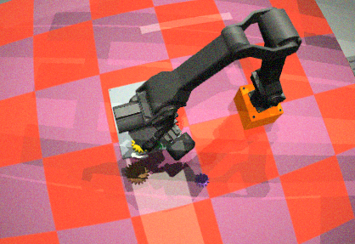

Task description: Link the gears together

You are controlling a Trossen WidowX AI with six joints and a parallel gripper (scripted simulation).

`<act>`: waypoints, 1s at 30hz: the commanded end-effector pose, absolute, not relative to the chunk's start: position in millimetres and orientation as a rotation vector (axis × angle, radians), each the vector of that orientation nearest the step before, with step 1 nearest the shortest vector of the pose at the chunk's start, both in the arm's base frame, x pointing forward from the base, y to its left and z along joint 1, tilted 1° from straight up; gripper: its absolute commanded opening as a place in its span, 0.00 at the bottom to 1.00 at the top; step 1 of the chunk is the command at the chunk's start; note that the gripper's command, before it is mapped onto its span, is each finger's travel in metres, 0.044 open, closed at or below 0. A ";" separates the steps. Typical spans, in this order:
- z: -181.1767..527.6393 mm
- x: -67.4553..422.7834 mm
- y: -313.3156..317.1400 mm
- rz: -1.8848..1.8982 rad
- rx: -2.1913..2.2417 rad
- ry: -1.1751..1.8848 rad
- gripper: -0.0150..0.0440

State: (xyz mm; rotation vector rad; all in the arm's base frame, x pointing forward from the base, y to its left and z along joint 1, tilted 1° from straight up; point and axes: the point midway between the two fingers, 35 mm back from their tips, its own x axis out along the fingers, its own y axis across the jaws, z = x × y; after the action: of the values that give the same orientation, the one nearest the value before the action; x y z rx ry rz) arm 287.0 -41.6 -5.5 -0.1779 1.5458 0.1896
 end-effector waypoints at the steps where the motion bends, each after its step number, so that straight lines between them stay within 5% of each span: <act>1: -6.9 286.4 -42.2 0.237 -0.228 1.541 0.25; 9: -8.9 287.6 -42.6 0.230 -0.220 1.542 0.25; 14: -7.0 287.5 -42.3 0.192 -0.181 1.546 0.48; 28: 40.9 287.0 -42.2 0.129 -0.117 1.550 0.49; 30: 41.9 286.7 -41.8 0.138 -0.124 1.550 0.58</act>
State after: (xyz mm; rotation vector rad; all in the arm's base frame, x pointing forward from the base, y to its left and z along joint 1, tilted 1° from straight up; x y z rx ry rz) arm 288.7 -42.1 35.2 -0.1245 1.5413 0.1350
